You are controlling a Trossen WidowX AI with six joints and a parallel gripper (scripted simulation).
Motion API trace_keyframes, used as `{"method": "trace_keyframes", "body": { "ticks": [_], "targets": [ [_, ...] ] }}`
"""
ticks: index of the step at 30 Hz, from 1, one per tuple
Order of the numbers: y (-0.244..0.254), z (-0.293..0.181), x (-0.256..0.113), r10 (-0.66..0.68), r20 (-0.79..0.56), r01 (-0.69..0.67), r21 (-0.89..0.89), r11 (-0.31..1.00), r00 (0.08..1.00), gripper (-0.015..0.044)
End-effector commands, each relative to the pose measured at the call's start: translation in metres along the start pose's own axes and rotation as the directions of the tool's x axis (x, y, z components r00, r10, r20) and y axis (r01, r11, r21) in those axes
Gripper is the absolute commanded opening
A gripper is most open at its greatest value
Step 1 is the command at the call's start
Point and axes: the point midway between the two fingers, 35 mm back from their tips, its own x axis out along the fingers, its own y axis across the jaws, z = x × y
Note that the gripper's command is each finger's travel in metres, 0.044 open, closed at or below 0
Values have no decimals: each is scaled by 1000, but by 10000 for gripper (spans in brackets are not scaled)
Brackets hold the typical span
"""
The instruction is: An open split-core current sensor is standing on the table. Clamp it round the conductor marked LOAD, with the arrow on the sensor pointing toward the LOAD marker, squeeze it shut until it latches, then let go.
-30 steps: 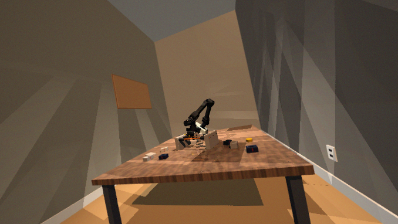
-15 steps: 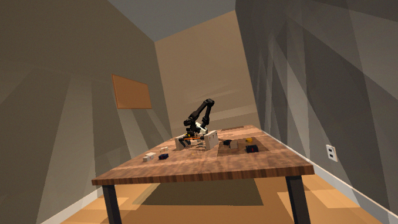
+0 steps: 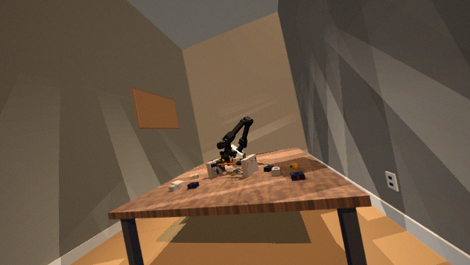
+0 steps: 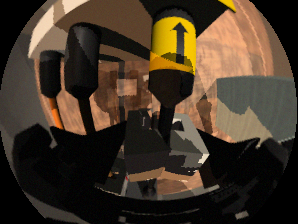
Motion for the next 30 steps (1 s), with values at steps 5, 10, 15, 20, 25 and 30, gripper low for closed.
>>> {"method": "trace_keyframes", "body": {
  "ticks": [5,10,15,20,25,30],
  "targets": [
    [0,0,0,1,0,-1,-2,1000,1000,0],
    [0,0,0,1,0,-1,-2,1000,1000,0],
    [0,0,0,1,0,-1,-2,1000,1000,0],
    [0,0,0,1,0,-1,-2,1000,1000,0],
    [0,0,0,1,0,-1,-2,1000,1000,0],
    [0,0,0,1,0,-1,-2,1000,1000,0]
  ]
}}
